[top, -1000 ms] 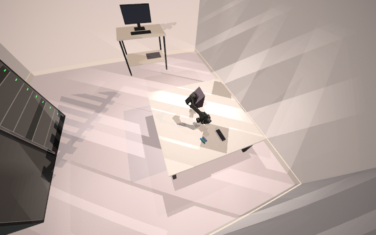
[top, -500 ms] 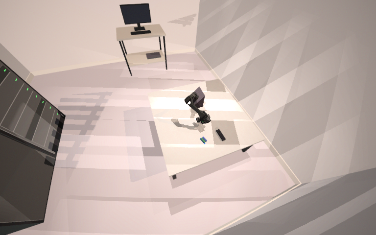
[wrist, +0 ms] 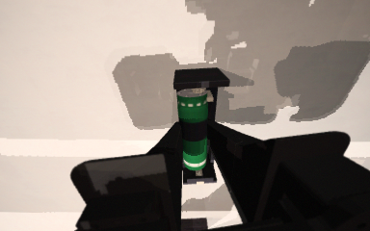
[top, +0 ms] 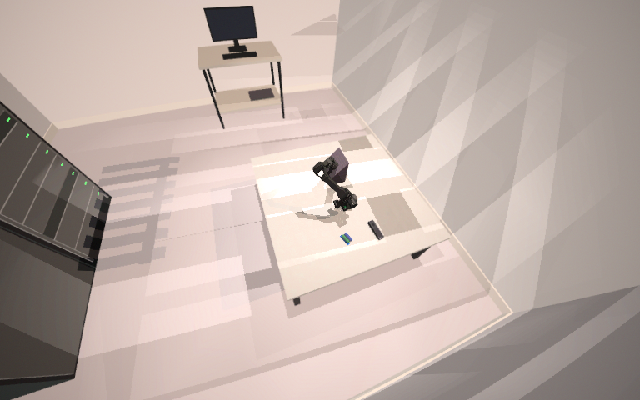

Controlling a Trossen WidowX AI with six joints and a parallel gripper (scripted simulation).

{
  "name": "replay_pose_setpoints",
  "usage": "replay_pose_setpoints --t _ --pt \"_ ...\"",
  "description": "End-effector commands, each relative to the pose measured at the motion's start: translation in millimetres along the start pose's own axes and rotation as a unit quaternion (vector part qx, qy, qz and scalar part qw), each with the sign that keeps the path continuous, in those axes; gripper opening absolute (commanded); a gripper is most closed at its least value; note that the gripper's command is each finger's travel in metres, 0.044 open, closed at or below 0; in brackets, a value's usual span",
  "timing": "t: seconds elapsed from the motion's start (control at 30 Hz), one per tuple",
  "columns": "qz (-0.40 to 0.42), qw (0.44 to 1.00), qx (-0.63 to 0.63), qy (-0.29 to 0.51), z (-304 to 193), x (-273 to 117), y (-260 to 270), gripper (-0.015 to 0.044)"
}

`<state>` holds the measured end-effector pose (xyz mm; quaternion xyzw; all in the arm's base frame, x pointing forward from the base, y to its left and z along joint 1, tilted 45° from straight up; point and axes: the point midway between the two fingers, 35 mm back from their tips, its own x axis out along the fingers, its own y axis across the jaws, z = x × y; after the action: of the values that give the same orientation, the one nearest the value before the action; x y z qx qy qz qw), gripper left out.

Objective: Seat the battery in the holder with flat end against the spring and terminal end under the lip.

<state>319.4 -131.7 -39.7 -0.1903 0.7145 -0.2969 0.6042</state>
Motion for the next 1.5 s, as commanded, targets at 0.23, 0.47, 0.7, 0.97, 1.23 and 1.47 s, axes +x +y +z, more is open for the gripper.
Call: replay_pose_setpoints --t 0.23,0.47,0.7,0.97,1.23,1.47 --pt "-0.001 1.000 0.002 -0.027 0 2 -2 0.0072" --pt "0.001 0.999 0.002 -0.041 -2 3 -3 0.0072" --pt "0.002 0.998 0.002 -0.055 -3 3 -4 0.0072" --pt "0.003 0.997 0.001 -0.072 -4 3 -4 0.0072" --pt "0.004 0.997 0.001 -0.076 -7 4 -4 0.0072" --pt "0.004 0.997 0.001 -0.080 -11 4 -5 0.0072"
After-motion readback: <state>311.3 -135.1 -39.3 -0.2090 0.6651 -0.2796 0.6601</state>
